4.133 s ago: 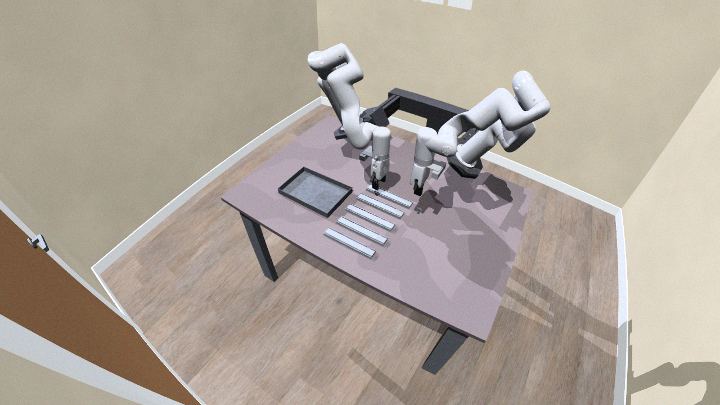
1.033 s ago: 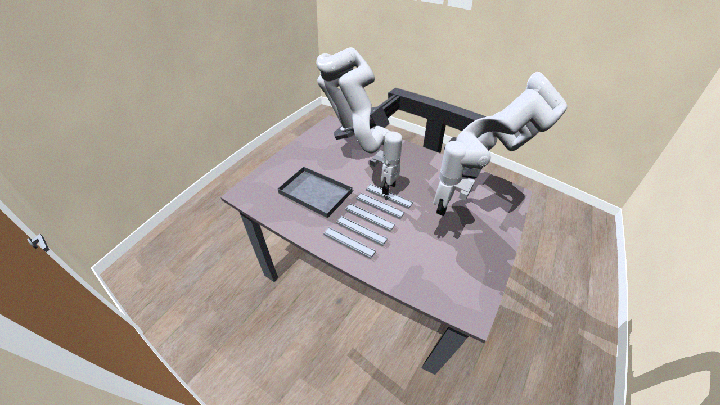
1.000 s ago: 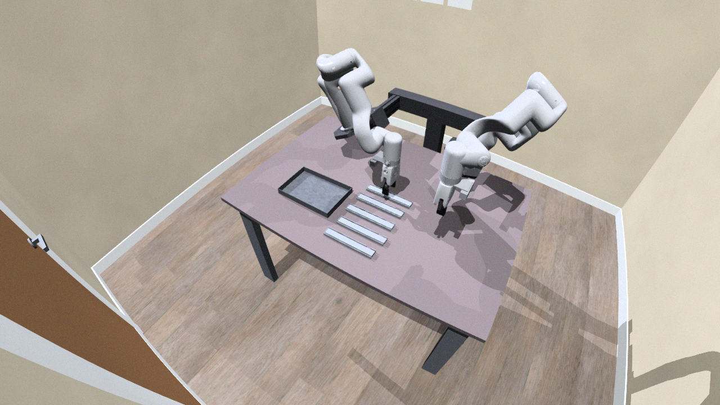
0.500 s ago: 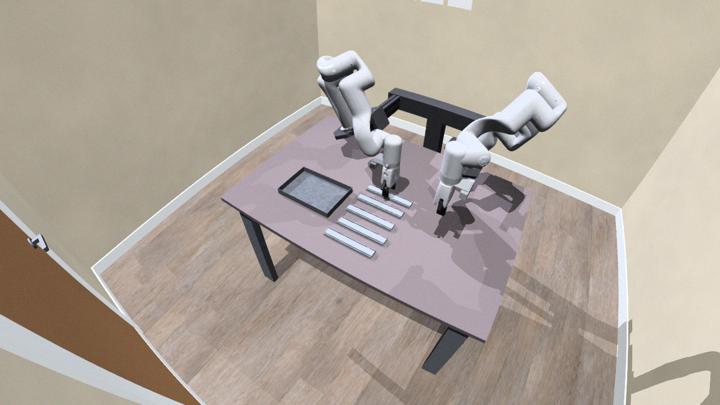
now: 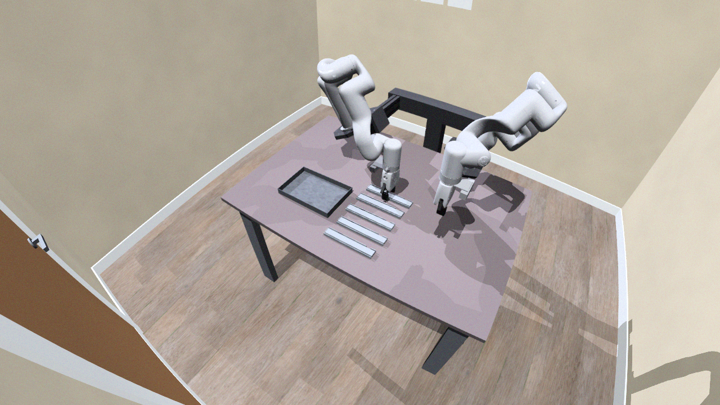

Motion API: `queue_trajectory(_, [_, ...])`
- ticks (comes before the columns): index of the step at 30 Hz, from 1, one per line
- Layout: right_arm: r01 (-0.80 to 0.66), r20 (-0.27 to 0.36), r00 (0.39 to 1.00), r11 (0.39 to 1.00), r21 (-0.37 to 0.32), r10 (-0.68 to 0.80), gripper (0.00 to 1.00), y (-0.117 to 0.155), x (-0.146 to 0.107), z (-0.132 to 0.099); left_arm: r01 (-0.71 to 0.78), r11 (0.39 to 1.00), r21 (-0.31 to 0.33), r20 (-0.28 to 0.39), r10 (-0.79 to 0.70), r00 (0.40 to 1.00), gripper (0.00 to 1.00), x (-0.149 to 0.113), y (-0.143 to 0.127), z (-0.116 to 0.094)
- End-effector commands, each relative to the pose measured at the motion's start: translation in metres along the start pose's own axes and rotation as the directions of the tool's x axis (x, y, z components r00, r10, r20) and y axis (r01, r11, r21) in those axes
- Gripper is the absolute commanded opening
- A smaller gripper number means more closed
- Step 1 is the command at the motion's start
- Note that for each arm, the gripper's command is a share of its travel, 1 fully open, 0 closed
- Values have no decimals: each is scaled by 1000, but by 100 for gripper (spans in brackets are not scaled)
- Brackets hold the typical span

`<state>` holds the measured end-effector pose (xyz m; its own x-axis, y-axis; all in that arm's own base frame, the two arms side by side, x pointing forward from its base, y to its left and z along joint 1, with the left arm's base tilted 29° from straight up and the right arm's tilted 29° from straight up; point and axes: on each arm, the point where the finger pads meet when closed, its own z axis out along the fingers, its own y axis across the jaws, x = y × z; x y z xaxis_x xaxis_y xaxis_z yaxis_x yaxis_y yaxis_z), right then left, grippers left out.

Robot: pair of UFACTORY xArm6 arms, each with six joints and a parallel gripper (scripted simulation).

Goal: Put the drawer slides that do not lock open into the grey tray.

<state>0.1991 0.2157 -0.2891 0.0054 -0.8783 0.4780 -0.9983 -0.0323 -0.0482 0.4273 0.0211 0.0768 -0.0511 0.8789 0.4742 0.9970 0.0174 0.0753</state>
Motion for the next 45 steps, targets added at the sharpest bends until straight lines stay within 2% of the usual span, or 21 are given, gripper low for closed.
queue_trajectory(1, [-1,3,1000,1000,2,1,67,-1,-1,1,1,1000,-4,1,-1,1000,0,0,1,-1])
queue_trajectory(6, [-1,3,1000,1000,2,1,67,-1,-1,1,1,1000,-4,1,-1,1000,0,0,1,-1])
queue_trajectory(7, [-1,3,1000,1000,2,1,0,-1,-1,1,1,1000,-4,1,-1,1000,0,0,1,-1])
queue_trajectory(34, [-1,3,1000,1000,2,1,0,-1,-1,0,1,1000,-4,1,-1,1000,0,0,1,-1])
queue_trajectory(45, [-1,4,1000,1000,2,1,0,-1,-1,-21,1,1000,-4,1,-1,1000,0,0,1,-1])
